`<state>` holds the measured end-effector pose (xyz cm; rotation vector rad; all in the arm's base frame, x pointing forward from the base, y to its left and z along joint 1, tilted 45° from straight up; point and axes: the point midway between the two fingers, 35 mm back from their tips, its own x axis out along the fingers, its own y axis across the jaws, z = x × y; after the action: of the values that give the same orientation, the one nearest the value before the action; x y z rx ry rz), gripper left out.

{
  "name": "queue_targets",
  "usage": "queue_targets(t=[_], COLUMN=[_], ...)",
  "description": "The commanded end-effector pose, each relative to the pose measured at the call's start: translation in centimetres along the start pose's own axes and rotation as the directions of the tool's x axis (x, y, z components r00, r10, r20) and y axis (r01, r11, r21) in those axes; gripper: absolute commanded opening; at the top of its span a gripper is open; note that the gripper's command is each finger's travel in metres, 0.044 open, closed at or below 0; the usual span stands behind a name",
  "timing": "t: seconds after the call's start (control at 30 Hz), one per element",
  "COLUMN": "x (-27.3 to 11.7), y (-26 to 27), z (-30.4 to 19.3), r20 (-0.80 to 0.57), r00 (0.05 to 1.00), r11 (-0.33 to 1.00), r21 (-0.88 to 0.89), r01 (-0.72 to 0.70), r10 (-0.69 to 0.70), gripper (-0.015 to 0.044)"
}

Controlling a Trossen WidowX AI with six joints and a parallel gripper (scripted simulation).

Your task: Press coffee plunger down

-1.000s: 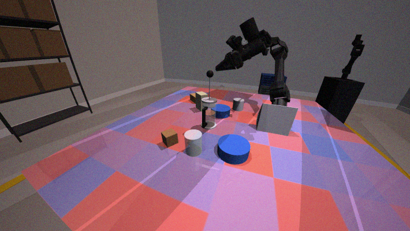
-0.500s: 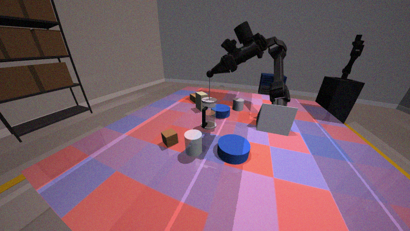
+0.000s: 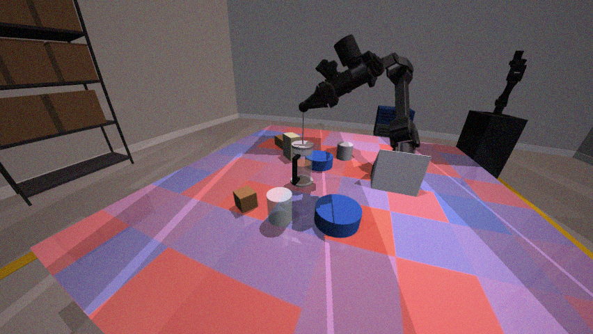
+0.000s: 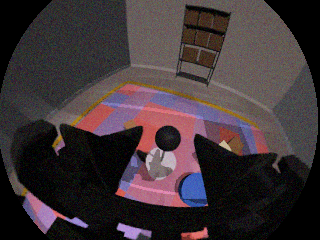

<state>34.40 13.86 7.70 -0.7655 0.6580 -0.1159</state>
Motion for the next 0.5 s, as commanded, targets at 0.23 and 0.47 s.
queue_targets(t=[0.23, 0.47], x=[0.04, 0.06], y=[0.07, 0.07], z=[0.02, 0.0], r20=[0.002, 0.002], r00=[1.0, 1.0], r11=[1.0, 1.0], r21=[-0.001, -0.001], r01=[-0.004, -0.004], r10=[0.004, 0.004], gripper=[0.0124, 0.0124])
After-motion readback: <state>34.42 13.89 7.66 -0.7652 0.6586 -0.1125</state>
